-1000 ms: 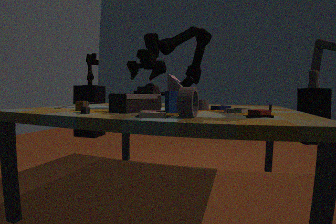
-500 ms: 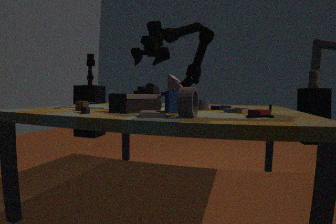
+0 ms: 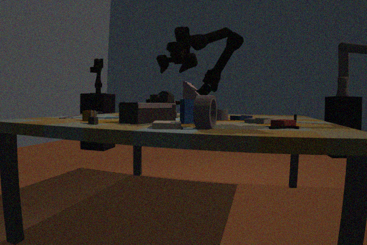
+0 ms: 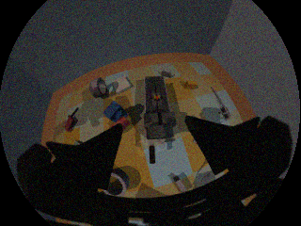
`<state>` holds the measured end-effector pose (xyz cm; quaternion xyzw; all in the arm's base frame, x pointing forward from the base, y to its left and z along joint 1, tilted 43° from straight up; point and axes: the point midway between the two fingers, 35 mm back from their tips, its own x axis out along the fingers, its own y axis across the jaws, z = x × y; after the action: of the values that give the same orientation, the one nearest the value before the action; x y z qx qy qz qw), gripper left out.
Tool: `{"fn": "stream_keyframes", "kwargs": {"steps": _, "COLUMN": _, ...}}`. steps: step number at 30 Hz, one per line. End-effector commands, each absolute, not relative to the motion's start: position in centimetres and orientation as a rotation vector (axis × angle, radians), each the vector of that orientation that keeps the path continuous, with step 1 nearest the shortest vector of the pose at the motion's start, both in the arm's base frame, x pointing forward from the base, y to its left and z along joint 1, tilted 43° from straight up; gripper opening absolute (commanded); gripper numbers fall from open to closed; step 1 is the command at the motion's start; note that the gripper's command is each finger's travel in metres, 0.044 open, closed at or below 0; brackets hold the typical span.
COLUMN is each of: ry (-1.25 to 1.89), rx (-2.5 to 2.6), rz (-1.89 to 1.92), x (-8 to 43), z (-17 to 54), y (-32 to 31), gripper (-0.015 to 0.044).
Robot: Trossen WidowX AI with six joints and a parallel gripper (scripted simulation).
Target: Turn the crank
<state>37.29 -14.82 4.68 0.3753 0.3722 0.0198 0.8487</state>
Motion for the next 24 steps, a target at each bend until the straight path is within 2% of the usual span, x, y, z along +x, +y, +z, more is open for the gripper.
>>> {"fn": "stream_keyframes", "kwargs": {"steps": 1, "ry": 0.789, "rx": 0.810, "rz": 0.017, "x": 35.6, "z": 4.6, "y": -13.8, "gripper": 0.0440}}
{"fn": "stream_keyframes", "kwargs": {"steps": 7, "ry": 0.784, "rx": 0.828, "rz": -0.011, "x": 33.3, "z": 4.8, "y": -12.5, "gripper": 0.0440}}
{"fn": "stream_keyframes", "kwargs": {"steps": 24, "ry": 0.785, "rx": 0.829, "rz": -0.011, "x": 34.0, "z": -0.3, "y": -8.0, "gripper": 0.0440}}
